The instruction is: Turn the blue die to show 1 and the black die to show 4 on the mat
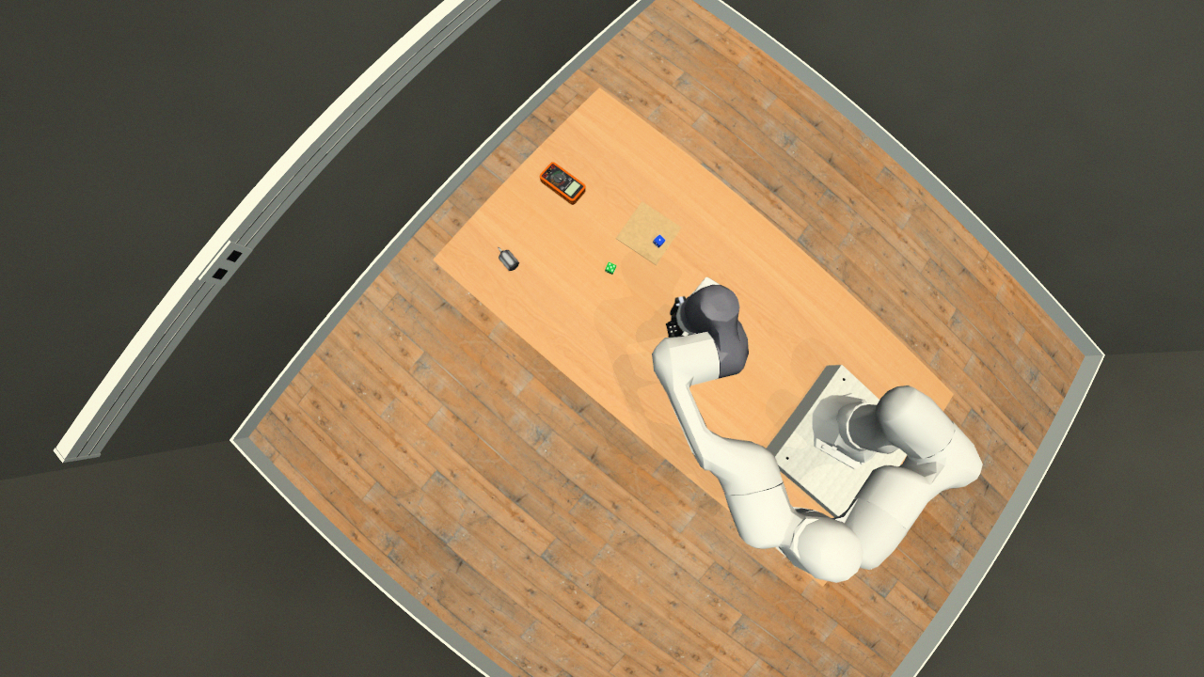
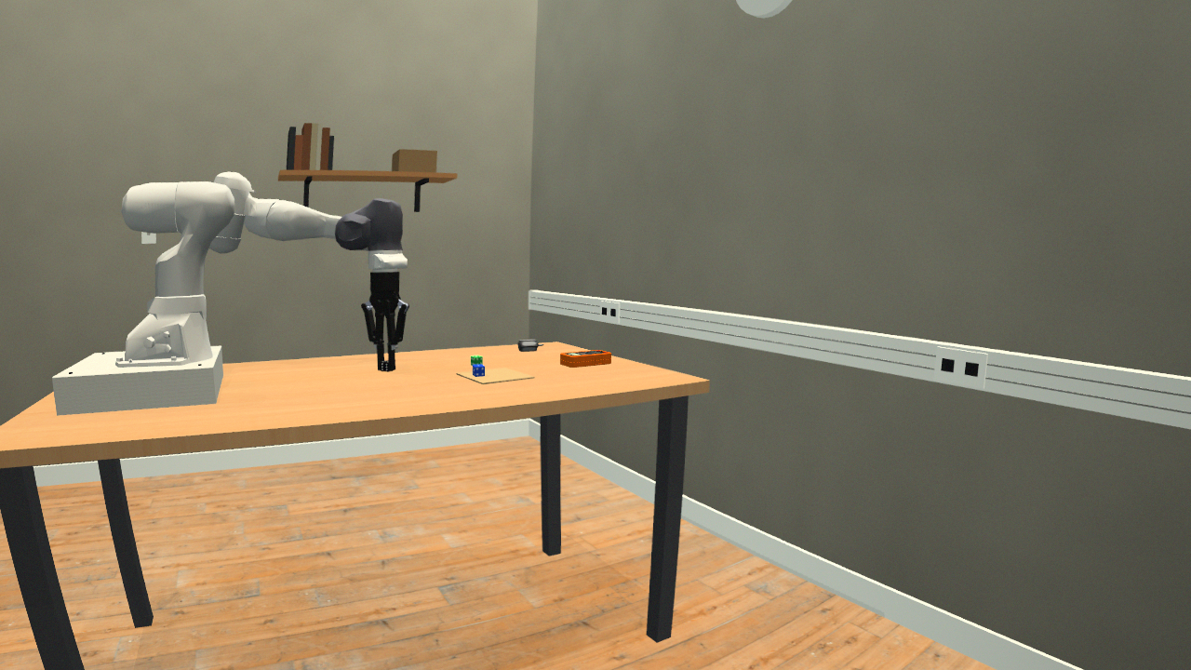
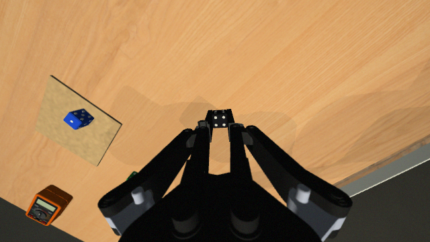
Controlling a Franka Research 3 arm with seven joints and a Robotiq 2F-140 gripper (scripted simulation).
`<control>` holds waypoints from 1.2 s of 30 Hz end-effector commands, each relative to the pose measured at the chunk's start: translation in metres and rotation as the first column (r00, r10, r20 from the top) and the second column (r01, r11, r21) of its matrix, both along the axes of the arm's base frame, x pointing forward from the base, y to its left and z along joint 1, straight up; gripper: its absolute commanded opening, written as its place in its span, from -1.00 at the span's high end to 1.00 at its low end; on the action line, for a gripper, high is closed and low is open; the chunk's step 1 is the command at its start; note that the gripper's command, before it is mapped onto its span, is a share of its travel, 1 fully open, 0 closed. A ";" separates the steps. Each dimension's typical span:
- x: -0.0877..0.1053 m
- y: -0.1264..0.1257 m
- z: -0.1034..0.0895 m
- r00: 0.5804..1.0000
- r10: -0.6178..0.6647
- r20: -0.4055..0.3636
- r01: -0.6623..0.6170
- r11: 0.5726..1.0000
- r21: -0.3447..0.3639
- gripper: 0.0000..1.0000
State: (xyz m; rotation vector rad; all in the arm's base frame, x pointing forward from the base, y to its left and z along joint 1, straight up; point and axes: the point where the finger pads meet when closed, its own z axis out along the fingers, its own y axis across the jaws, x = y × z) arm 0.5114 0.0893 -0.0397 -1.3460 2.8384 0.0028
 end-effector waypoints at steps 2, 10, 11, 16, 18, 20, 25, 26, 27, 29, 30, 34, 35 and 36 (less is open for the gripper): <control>0.001 0.000 -0.001 1.000 0.006 0.003 -0.006 1.000 0.000 0.57; 0.001 0.000 -0.001 1.000 0.006 0.003 -0.006 1.000 0.000 0.57; 0.001 0.000 -0.001 1.000 0.006 0.003 -0.006 1.000 0.000 0.57; 0.001 0.000 0.006 1.000 0.006 0.003 -0.006 1.000 0.000 0.57; 0.001 0.000 0.015 1.000 0.006 0.003 -0.006 1.000 0.000 0.57; 0.001 0.000 0.028 1.000 0.006 0.003 -0.006 1.000 0.000 0.57; 0.001 0.000 0.066 1.000 0.006 0.003 -0.006 1.000 0.000 0.57; 0.001 0.000 0.066 1.000 0.006 0.003 -0.006 1.000 0.000 0.57; 0.001 0.000 0.066 1.000 0.006 0.003 -0.006 1.000 0.000 0.57; 0.001 0.000 0.079 1.000 0.006 0.003 -0.006 1.000 0.000 0.57; 0.001 0.000 0.085 1.000 0.006 0.003 -0.006 1.000 0.000 0.57; 0.001 0.000 0.098 1.000 0.006 0.003 -0.006 1.000 0.000 0.57; 0.001 0.000 0.099 1.000 0.006 0.003 -0.006 1.000 0.000 0.57; 0.001 0.000 0.099 1.000 0.006 0.003 -0.006 1.000 0.000 0.57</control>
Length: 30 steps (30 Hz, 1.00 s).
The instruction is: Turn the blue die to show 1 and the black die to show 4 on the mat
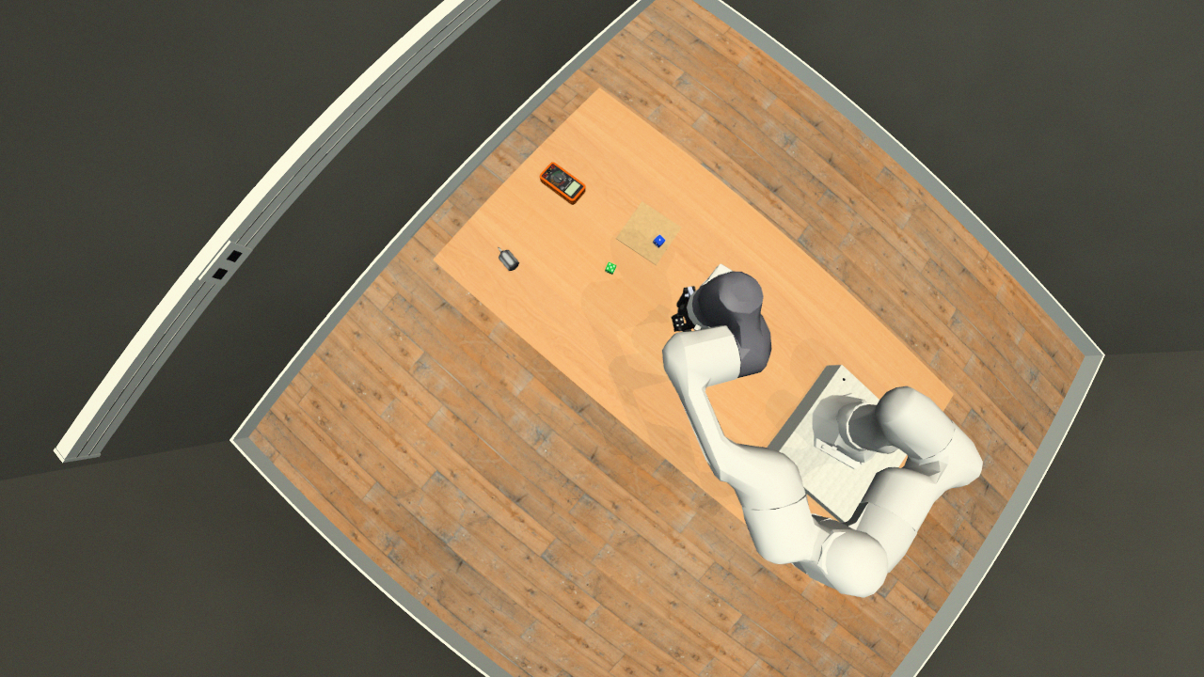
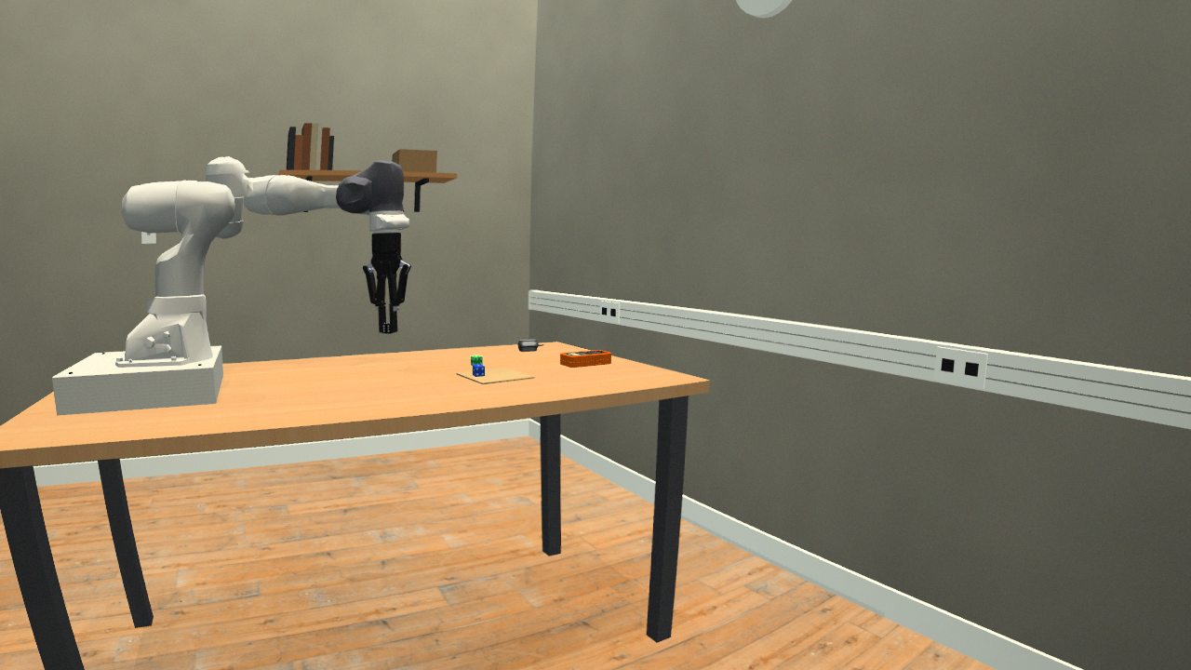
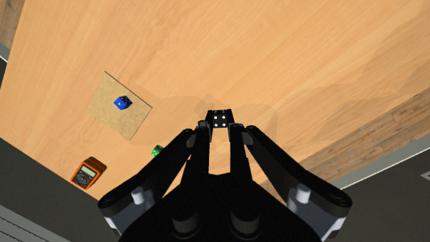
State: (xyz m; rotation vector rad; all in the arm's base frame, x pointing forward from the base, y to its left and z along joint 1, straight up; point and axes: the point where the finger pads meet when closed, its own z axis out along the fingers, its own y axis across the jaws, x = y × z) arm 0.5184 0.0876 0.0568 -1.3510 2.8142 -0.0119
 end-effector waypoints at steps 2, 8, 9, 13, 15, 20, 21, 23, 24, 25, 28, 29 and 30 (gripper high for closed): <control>-0.006 0.002 0.003 1.000 -0.004 -0.019 0.004 1.000 0.000 0.57; -0.006 0.002 0.003 1.000 -0.004 -0.019 0.004 1.000 0.000 0.57; -0.006 0.002 0.003 1.000 -0.004 -0.019 0.004 1.000 0.000 0.57; -0.001 0.001 0.004 1.000 0.004 -0.017 -0.004 1.000 -0.001 0.57; 0.011 0.000 0.007 1.000 0.019 -0.012 -0.019 1.000 -0.004 0.57; 0.069 -0.012 0.019 0.995 0.103 0.005 -0.103 0.994 -0.021 0.57; 0.084 -0.017 0.021 0.992 0.128 0.007 -0.127 0.992 -0.026 0.57; 0.116 -0.029 0.025 0.983 0.182 0.008 -0.181 0.983 -0.035 0.57; 0.116 -0.029 0.025 0.983 0.182 0.008 -0.181 0.983 -0.035 0.57; 0.116 -0.029 0.025 0.983 0.182 0.008 -0.181 0.983 -0.035 0.57; 0.163 -0.054 0.026 0.963 0.270 0.000 -0.270 0.962 -0.044 0.57; 0.178 -0.064 0.025 0.954 0.299 -0.004 -0.299 0.953 -0.045 0.57; 0.178 -0.064 0.025 0.954 0.299 -0.004 -0.299 0.953 -0.045 0.57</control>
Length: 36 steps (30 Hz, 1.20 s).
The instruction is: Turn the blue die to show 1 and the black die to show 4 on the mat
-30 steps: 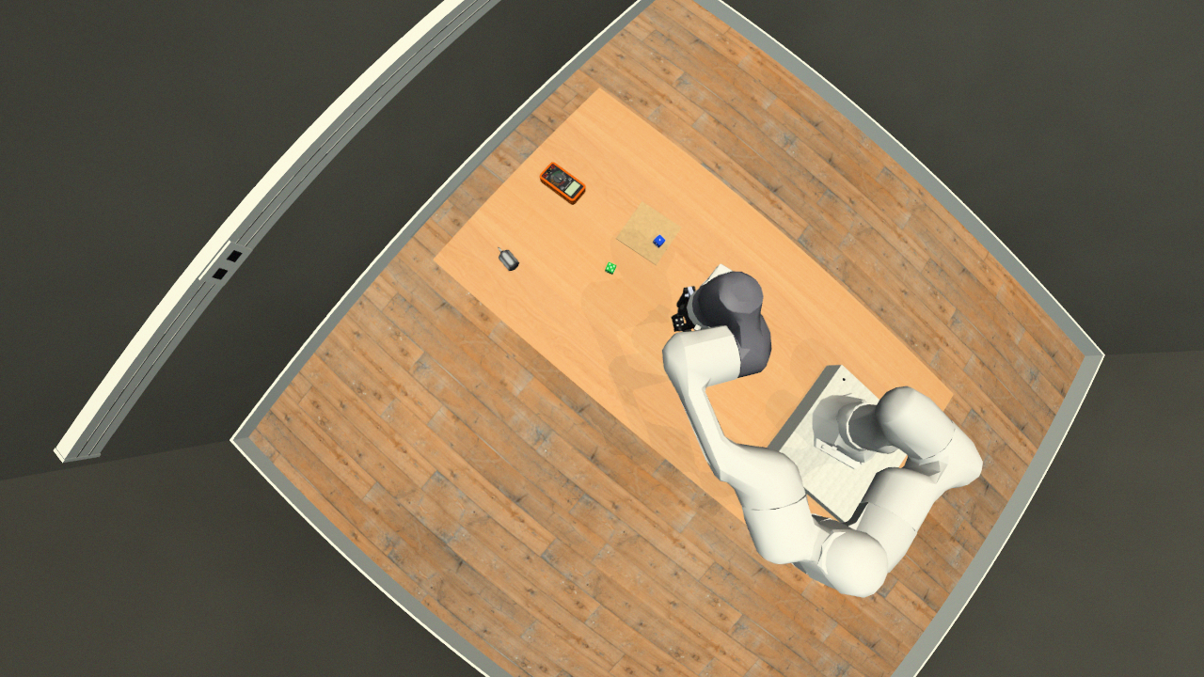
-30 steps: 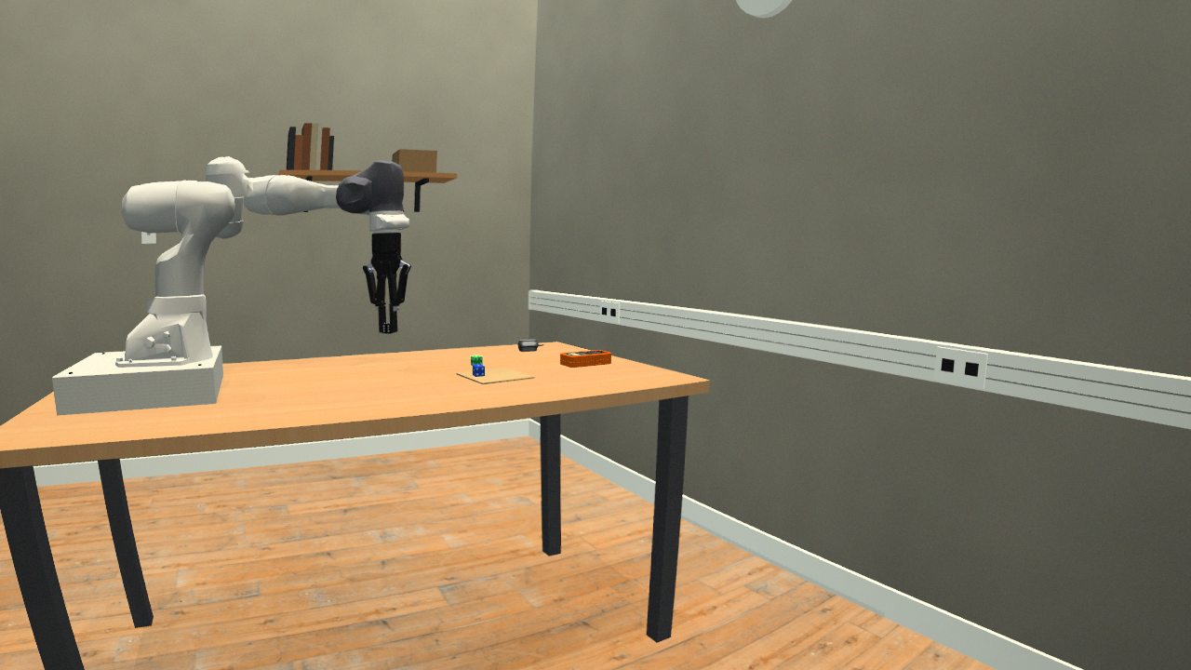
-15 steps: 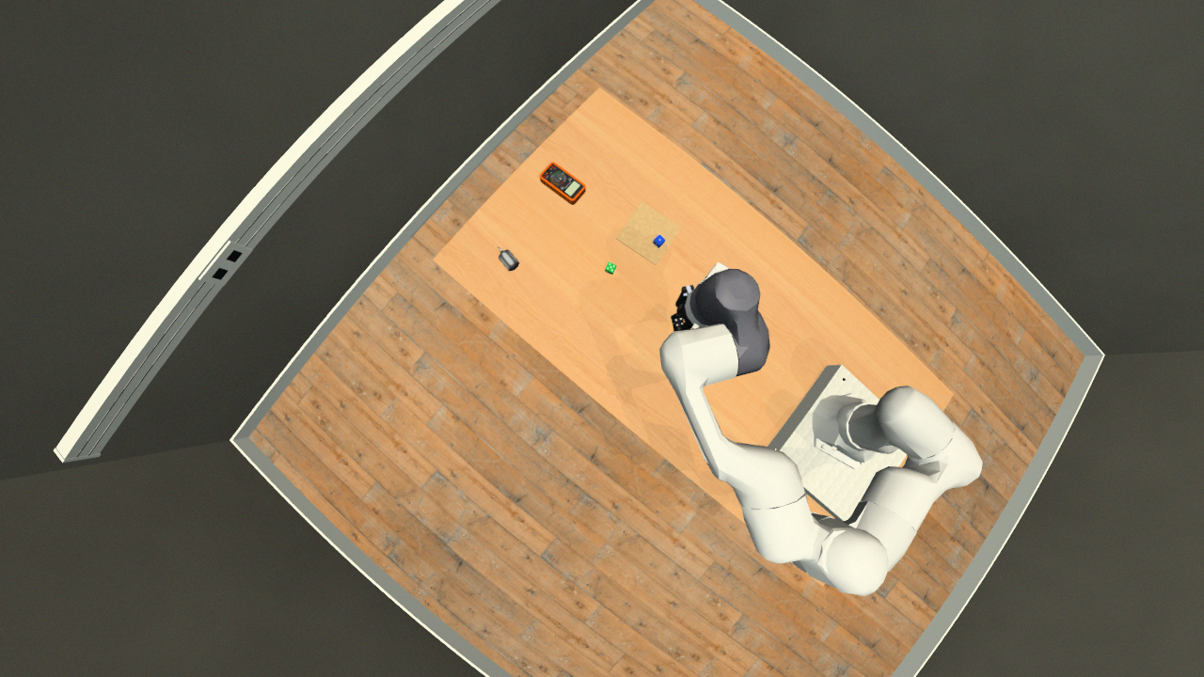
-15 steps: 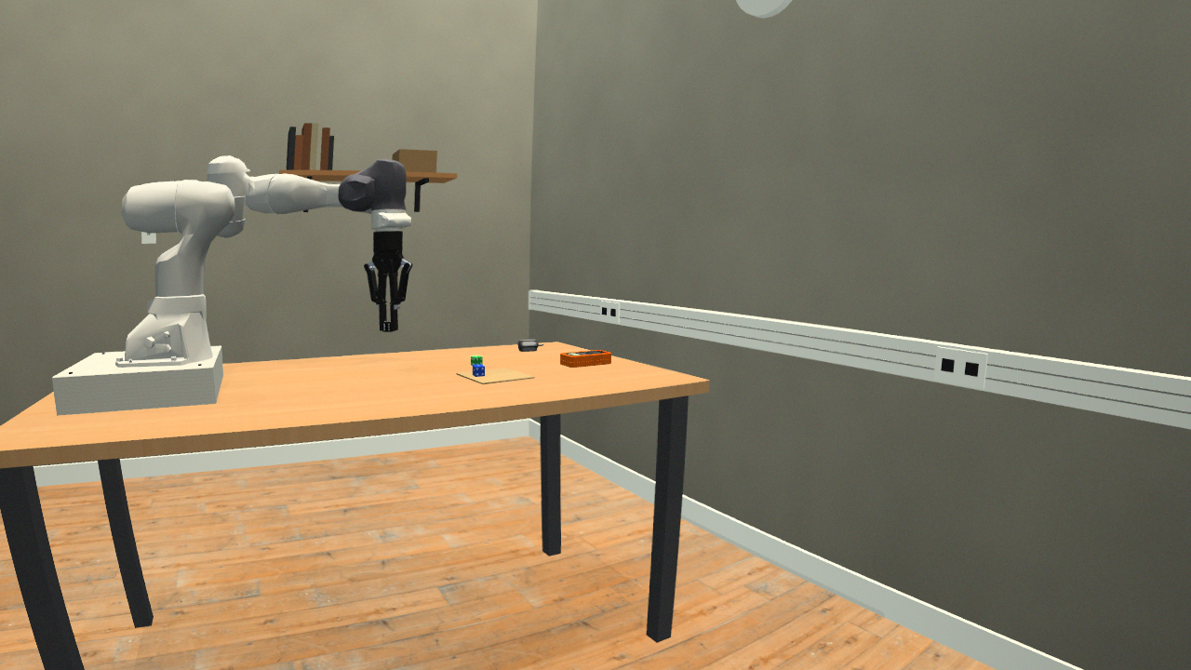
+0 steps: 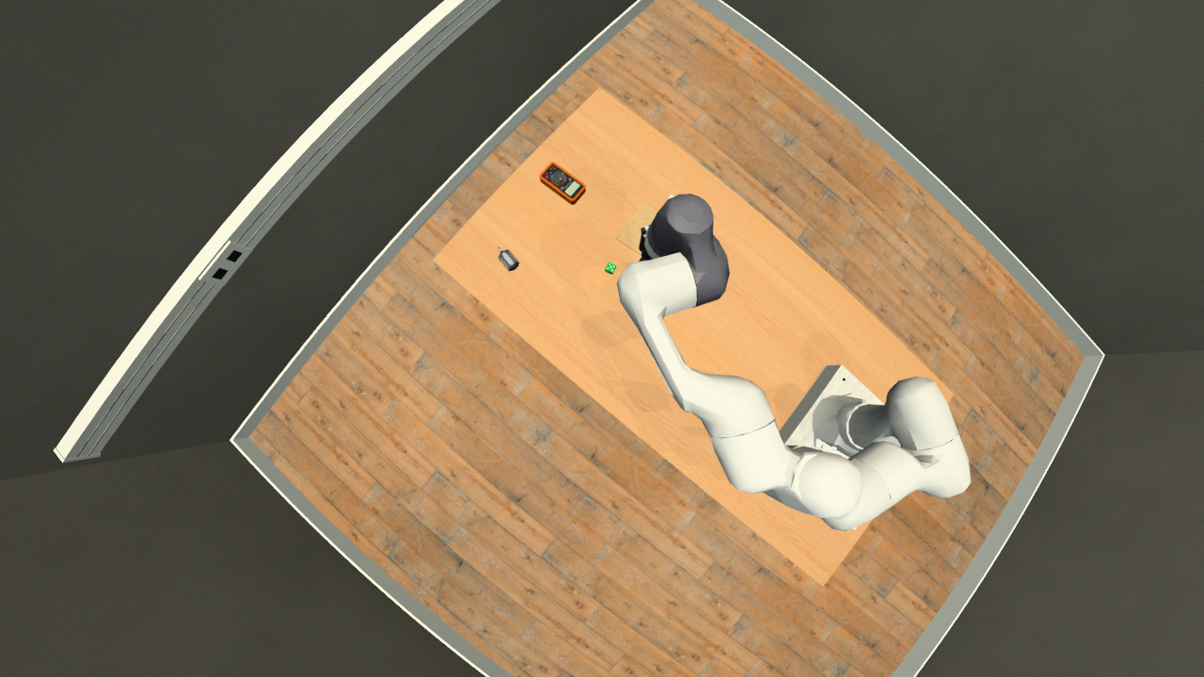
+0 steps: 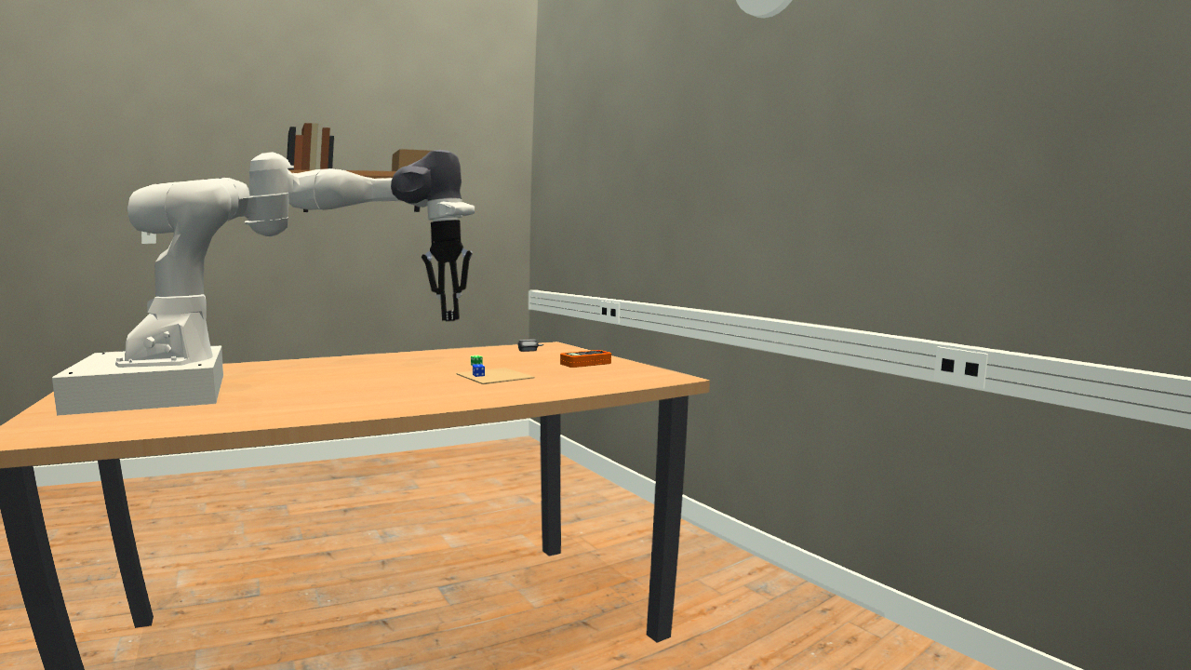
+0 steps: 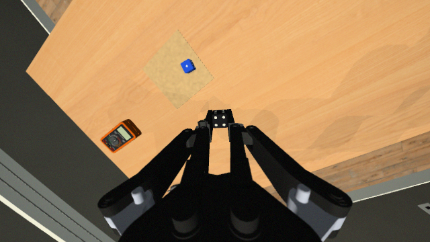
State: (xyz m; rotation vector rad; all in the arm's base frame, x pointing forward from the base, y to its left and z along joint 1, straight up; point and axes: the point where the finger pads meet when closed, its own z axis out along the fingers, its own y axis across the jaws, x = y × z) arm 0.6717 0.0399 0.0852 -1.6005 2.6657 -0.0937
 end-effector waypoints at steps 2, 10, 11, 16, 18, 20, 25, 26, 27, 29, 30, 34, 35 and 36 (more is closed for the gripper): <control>0.049 -0.038 -0.006 0.984 0.175 -0.041 -0.176 0.984 -0.003 0.57; 0.092 -0.102 -0.017 0.950 0.308 -0.057 -0.308 0.951 0.020 0.57; 0.092 -0.102 -0.017 0.950 0.308 -0.057 -0.308 0.951 0.020 0.57; 0.102 -0.127 -0.020 0.935 0.350 -0.056 -0.349 0.937 0.033 0.57; 0.103 -0.132 -0.021 0.932 0.358 -0.055 -0.357 0.934 0.036 0.57; 0.104 -0.133 -0.021 0.931 0.361 -0.055 -0.359 0.933 0.037 0.57; 0.104 -0.133 -0.021 0.931 0.361 -0.055 -0.359 0.933 0.037 0.57; 0.104 -0.133 -0.021 0.931 0.361 -0.055 -0.359 0.933 0.037 0.57; 0.104 -0.133 -0.021 0.931 0.361 -0.055 -0.359 0.933 0.037 0.57; 0.104 -0.133 -0.021 0.931 0.361 -0.055 -0.359 0.933 0.037 0.57; 0.104 -0.133 -0.021 0.931 0.361 -0.055 -0.359 0.933 0.037 0.57; 0.104 -0.133 -0.021 0.931 0.361 -0.055 -0.359 0.933 0.037 0.57; 0.104 -0.133 -0.022 0.931 0.361 -0.055 -0.359 0.933 0.037 0.57; 0.104 -0.133 -0.022 0.931 0.361 -0.055 -0.359 0.933 0.037 0.57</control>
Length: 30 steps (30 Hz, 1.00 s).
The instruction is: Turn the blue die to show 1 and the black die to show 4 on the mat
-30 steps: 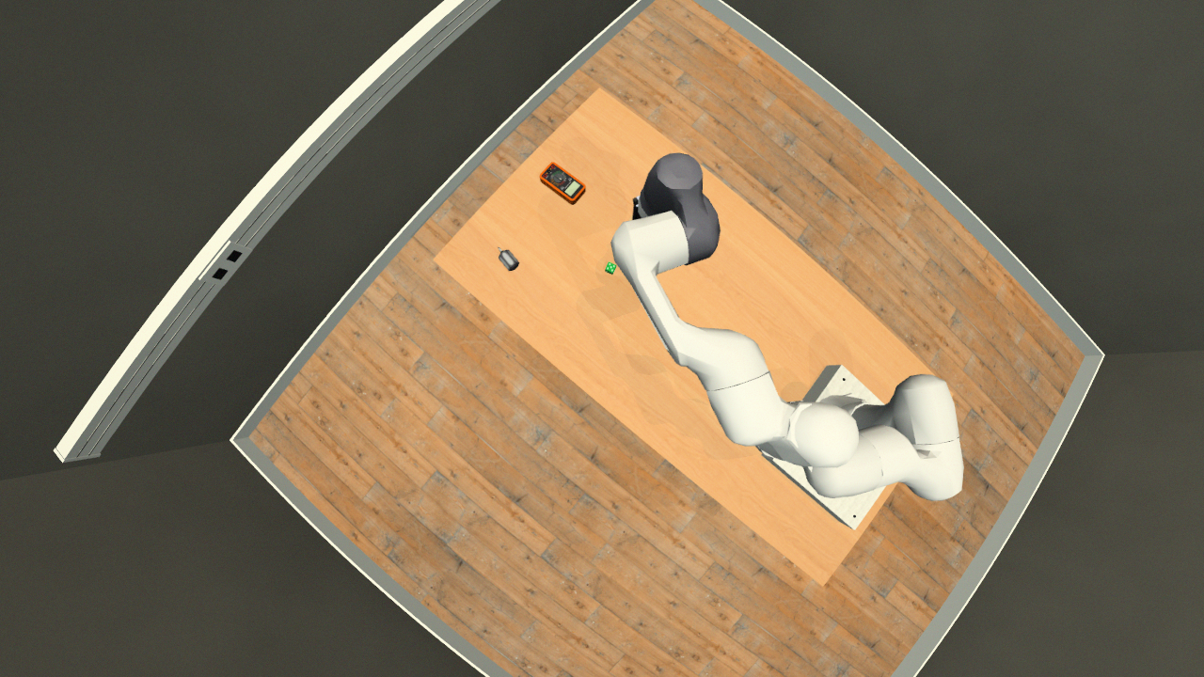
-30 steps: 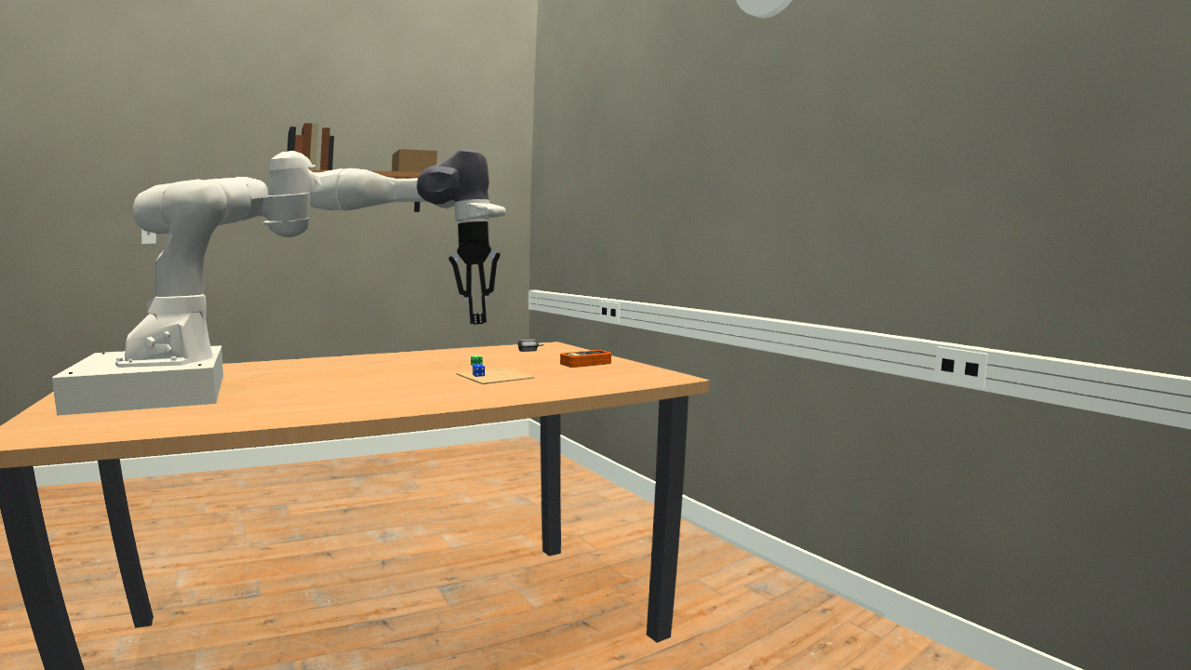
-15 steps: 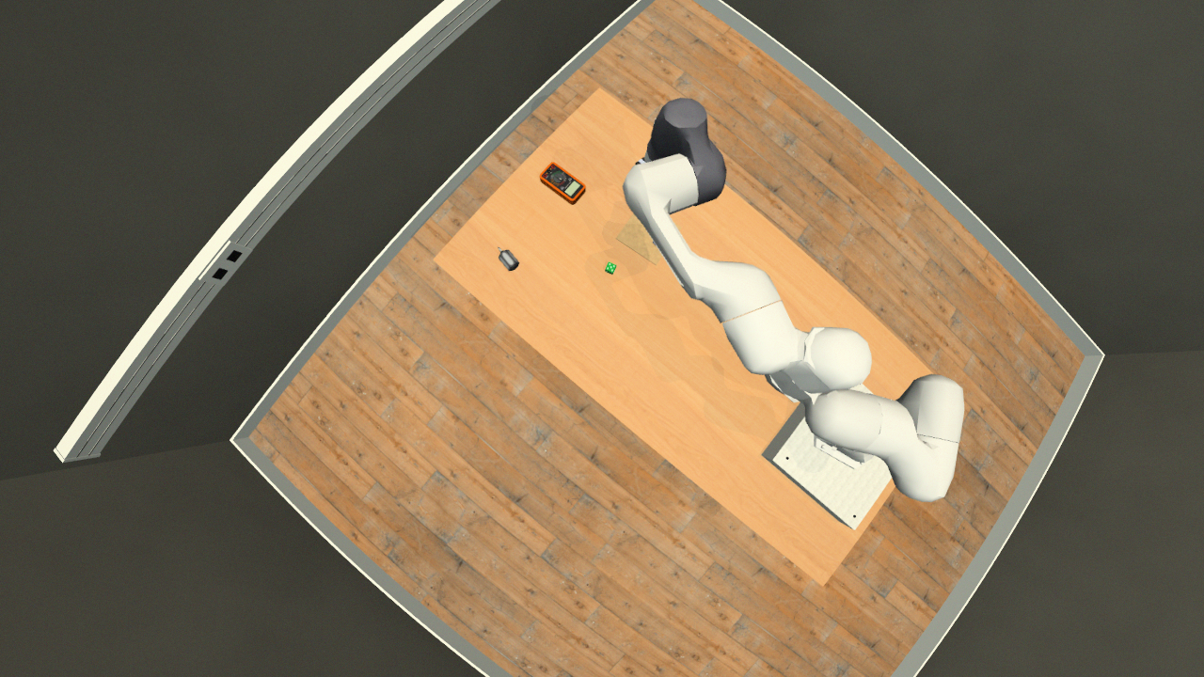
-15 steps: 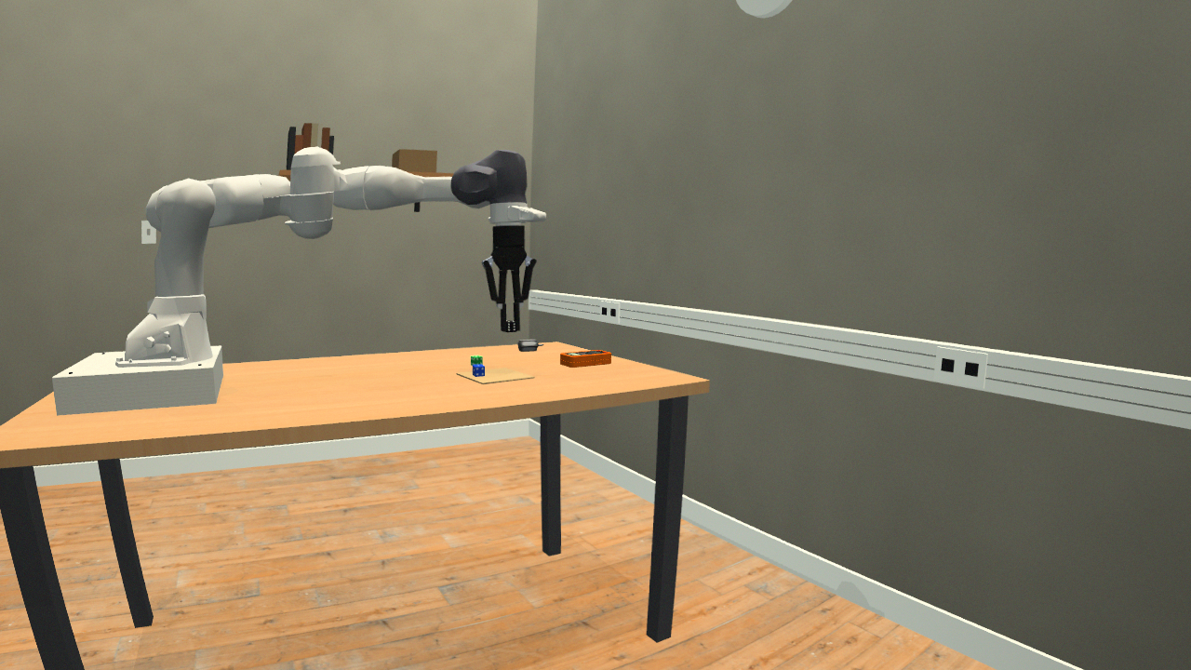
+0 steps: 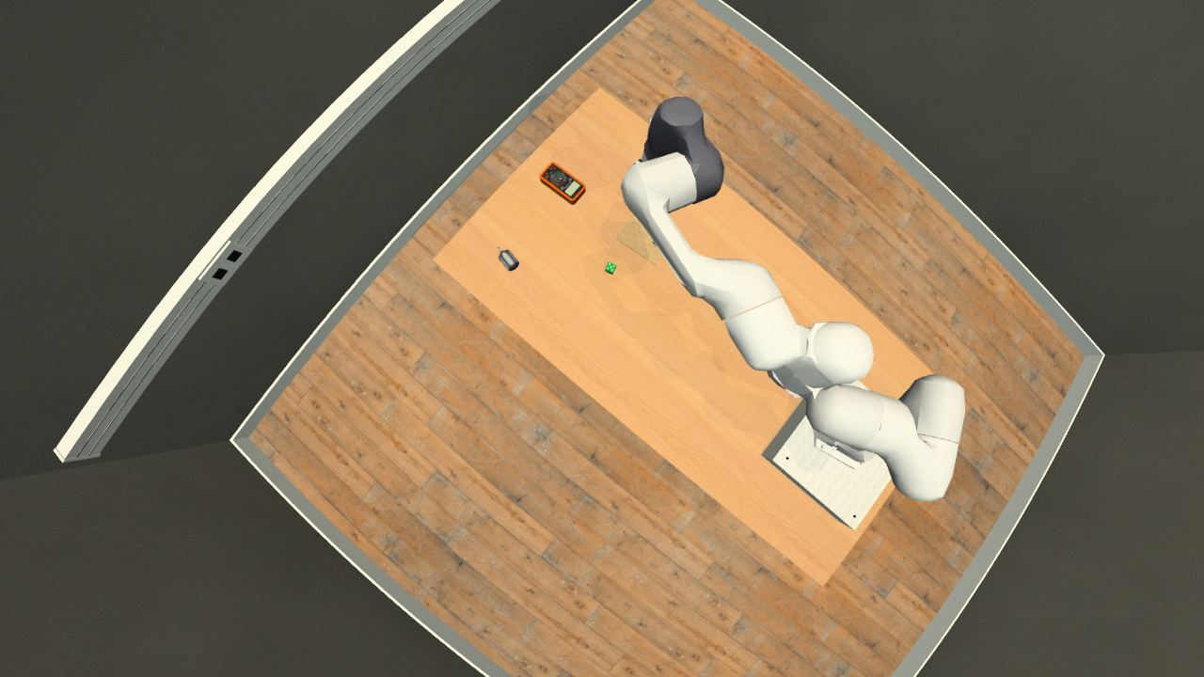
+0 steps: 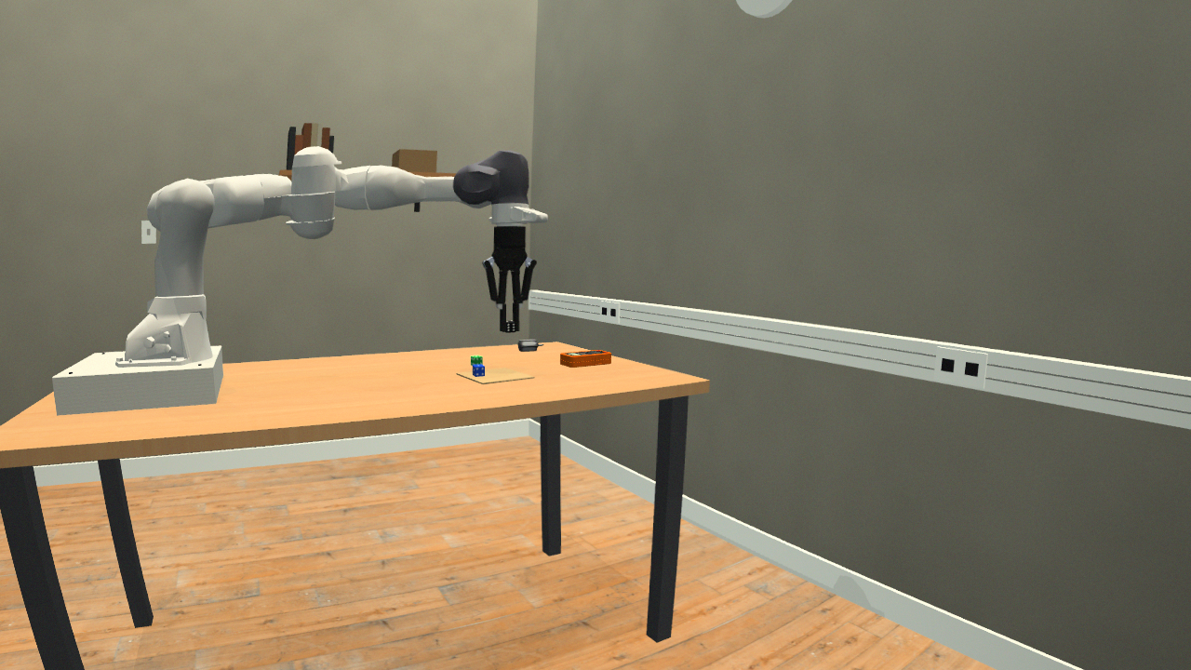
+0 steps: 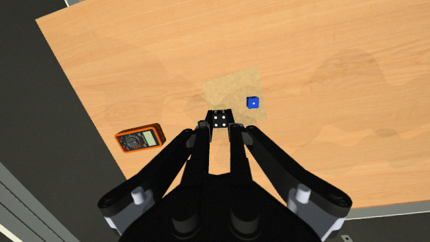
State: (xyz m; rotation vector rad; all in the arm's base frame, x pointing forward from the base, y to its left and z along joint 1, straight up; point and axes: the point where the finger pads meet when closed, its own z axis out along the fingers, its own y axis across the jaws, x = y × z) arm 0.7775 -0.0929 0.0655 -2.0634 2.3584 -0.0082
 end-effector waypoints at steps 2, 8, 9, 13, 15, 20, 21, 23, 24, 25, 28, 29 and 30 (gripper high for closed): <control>-0.002 0.000 -0.005 1.000 0.012 -0.007 -0.012 1.000 0.000 0.57; -0.002 -0.001 -0.024 1.000 0.012 -0.007 -0.012 1.000 0.000 0.57; -0.002 -0.001 -0.024 1.000 0.012 -0.007 -0.012 1.000 0.000 0.57; -0.001 -0.001 -0.038 1.000 0.012 -0.007 -0.012 1.000 0.000 0.57; -0.001 -0.001 -0.048 1.000 0.012 -0.007 -0.012 1.000 0.000 0.57; 0.000 -0.001 -0.072 1.000 0.012 -0.007 -0.012 1.000 0.000 0.57; 0.000 -0.001 -0.076 1.000 0.012 -0.007 -0.012 1.000 0.000 0.57; 0.000 -0.001 -0.083 1.000 0.012 -0.007 -0.012 1.000 0.000 0.57; 0.000 -0.001 -0.086 1.000 0.012 -0.007 -0.012 1.000 0.000 0.57; 0.000 -0.001 -0.089 1.000 0.012 -0.007 -0.012 1.000 0.000 0.57; 0.000 -0.001 -0.091 1.000 0.012 -0.007 -0.012 1.000 0.000 0.57; 0.000 -0.001 -0.093 1.000 0.012 -0.007 -0.012 1.000 0.000 0.57; 0.000 -0.001 -0.094 1.000 0.012 -0.007 -0.012 1.000 0.000 0.57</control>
